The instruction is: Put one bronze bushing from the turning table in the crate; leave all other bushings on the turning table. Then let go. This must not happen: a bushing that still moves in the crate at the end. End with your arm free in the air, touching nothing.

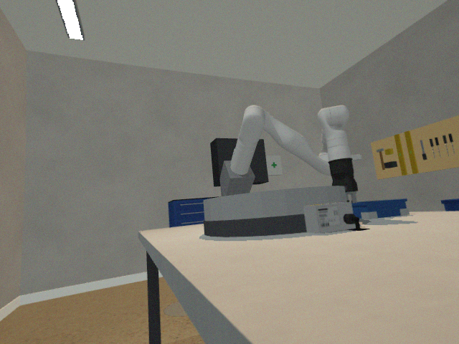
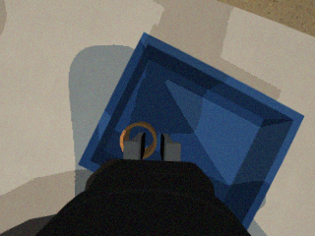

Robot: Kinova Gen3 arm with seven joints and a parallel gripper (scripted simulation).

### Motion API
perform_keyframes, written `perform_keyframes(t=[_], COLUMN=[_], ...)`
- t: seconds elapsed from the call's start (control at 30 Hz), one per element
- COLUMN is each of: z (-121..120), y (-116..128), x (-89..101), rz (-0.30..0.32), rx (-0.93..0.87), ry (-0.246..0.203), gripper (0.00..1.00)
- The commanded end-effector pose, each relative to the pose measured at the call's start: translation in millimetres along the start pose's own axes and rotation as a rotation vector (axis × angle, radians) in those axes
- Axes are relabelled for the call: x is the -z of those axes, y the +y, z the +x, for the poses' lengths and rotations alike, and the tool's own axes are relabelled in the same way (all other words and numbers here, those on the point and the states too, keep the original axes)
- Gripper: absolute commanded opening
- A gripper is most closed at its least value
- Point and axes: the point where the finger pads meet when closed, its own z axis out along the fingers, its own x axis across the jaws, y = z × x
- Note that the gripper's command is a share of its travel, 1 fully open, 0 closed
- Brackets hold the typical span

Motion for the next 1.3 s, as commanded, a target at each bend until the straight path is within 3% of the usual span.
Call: perform_keyframes(t=[0.0,1.27], z=[0.4,0.0], y=[-0.3,-1.0], x=[0.5,6.1], rz=[0.001,0.001], rx=[0.000,0.000], ry=[0.001,0.001], gripper=[0.47,0.47])
